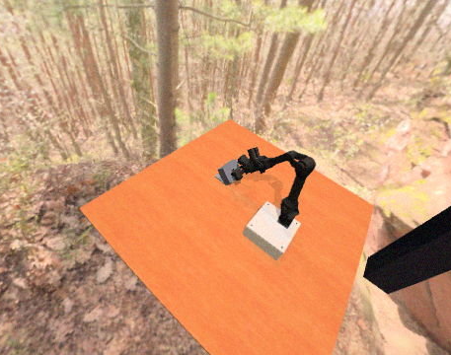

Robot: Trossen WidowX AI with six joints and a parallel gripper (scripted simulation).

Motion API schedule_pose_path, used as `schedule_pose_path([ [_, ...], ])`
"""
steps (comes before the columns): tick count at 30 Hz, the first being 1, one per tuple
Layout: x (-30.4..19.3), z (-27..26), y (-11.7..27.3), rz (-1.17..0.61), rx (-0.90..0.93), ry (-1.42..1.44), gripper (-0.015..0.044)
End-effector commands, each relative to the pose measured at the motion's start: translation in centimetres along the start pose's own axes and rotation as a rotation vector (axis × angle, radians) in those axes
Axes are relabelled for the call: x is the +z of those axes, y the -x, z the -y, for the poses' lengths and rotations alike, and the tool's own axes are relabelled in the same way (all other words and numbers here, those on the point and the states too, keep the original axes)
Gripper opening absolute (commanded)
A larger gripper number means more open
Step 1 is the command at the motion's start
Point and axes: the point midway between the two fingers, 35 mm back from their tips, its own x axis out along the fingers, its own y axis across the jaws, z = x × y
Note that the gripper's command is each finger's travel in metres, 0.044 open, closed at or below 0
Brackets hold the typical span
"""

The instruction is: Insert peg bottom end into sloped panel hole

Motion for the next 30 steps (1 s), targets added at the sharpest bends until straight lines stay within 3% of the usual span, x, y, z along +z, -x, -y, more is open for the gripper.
schedule_pose_path([
  [1,0.0,0.0,0.4,0.000,0.001,0.002,0.0440],
  [30,0.4,0.2,3.8,-0.001,-0.002,0.003,0.0440],
])
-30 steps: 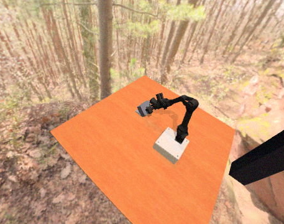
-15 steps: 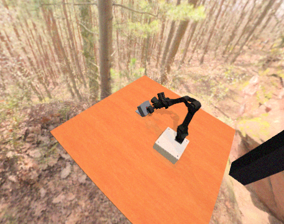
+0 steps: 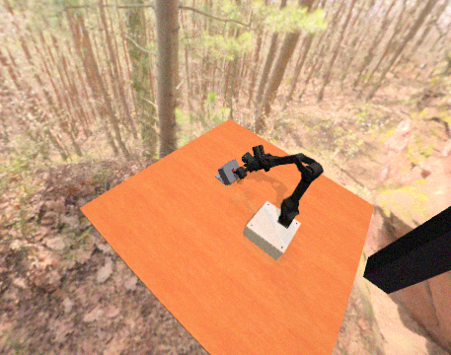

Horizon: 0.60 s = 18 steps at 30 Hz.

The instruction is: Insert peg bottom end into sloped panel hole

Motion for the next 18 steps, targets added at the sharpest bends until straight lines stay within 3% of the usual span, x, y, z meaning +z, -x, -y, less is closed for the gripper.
schedule_pose_path([
  [1,0.0,0.0,0.4,-0.001,0.003,0.005,0.0440],
  [18,0.1,0.1,2.5,-0.001,0.001,0.006,0.0440],
])
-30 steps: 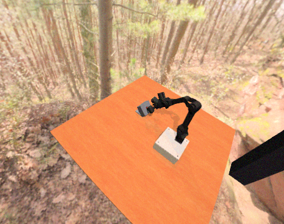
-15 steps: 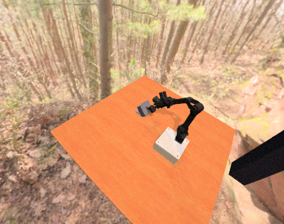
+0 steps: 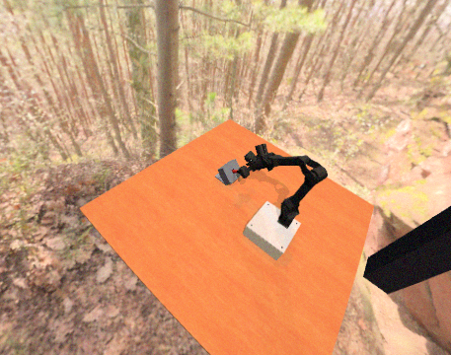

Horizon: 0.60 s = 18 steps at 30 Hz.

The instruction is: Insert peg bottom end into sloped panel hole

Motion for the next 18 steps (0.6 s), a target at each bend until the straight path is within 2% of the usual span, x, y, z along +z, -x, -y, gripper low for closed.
schedule_pose_path([
  [1,0.0,0.0,0.4,-0.001,0.003,0.005,0.0440],
  [18,0.0,0.1,2.5,-0.001,0.001,0.006,0.0440],
])
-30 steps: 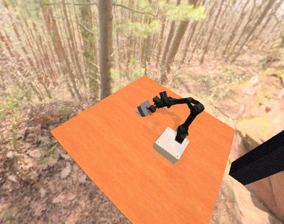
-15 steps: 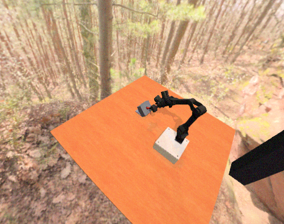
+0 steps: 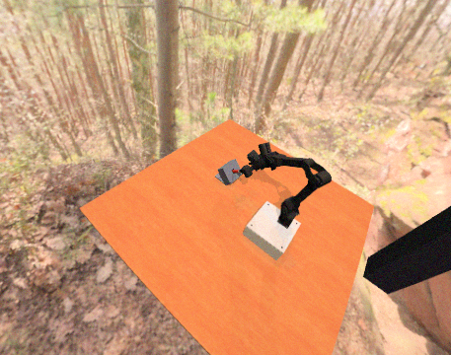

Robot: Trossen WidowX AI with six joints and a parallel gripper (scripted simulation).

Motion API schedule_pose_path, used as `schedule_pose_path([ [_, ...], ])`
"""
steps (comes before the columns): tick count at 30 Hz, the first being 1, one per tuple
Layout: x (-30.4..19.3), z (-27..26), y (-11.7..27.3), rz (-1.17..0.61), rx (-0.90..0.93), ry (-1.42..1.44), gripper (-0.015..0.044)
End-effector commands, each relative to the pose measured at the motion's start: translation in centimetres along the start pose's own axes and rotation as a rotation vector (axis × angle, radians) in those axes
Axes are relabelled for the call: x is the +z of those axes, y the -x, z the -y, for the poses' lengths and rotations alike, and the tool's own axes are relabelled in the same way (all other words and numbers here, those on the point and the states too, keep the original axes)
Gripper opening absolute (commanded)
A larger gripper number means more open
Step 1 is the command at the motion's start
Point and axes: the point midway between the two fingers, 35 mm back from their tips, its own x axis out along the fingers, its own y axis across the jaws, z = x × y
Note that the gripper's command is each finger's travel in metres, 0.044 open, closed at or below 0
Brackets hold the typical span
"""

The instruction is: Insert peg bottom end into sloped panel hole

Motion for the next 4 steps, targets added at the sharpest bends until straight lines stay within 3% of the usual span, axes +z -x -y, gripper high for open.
schedule_pose_path([
  [1,0.01,-0.02,0.45,0.000,0.002,0.005,0.0440],
  [4,0.01,-0.01,0.62,0.000,0.002,0.005,0.0440],
])
